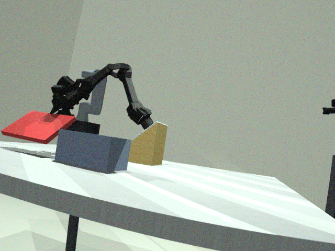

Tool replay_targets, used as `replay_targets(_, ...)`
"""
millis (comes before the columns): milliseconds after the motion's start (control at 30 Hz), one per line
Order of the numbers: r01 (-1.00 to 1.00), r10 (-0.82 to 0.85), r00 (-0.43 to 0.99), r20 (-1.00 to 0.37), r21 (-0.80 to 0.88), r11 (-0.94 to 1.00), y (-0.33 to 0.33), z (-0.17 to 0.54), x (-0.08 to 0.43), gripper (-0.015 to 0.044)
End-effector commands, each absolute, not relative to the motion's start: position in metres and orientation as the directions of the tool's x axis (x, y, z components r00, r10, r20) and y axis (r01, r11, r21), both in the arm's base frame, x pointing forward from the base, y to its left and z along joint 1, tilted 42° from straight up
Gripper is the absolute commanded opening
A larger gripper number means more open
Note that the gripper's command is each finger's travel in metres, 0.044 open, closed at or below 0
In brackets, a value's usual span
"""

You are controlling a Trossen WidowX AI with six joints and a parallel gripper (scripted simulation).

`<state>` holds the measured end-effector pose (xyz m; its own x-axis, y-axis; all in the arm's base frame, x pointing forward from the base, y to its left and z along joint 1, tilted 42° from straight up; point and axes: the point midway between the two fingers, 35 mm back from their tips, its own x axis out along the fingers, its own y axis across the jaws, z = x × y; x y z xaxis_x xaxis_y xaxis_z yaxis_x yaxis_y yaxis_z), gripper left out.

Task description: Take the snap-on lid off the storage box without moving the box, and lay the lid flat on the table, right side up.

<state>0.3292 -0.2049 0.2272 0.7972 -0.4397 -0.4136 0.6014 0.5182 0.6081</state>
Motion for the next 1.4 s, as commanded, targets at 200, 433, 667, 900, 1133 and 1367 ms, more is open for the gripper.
replay_targets(200, 0.594, -0.429, 0.803, -0.413, 0.608, 0.527, -0.208, 0.221, 0.332, 0.0000)
replay_targets(433, 0.594, -0.429, 0.803, -0.413, 0.608, 0.527, -0.212, 0.217, 0.332, 0.0000)
replay_targets(667, 0.594, -0.429, 0.803, -0.413, 0.608, 0.527, -0.216, 0.213, 0.333, 0.0000)
replay_targets(900, 0.594, -0.429, 0.803, -0.413, 0.607, 0.527, -0.220, 0.209, 0.333, 0.0000)
replay_targets(1133, 0.594, -0.429, 0.803, -0.413, 0.607, 0.527, -0.223, 0.204, 0.333, 0.0000)
replay_targets(1367, 0.594, -0.429, 0.803, -0.413, 0.607, 0.528, -0.227, 0.200, 0.334, 0.0000)
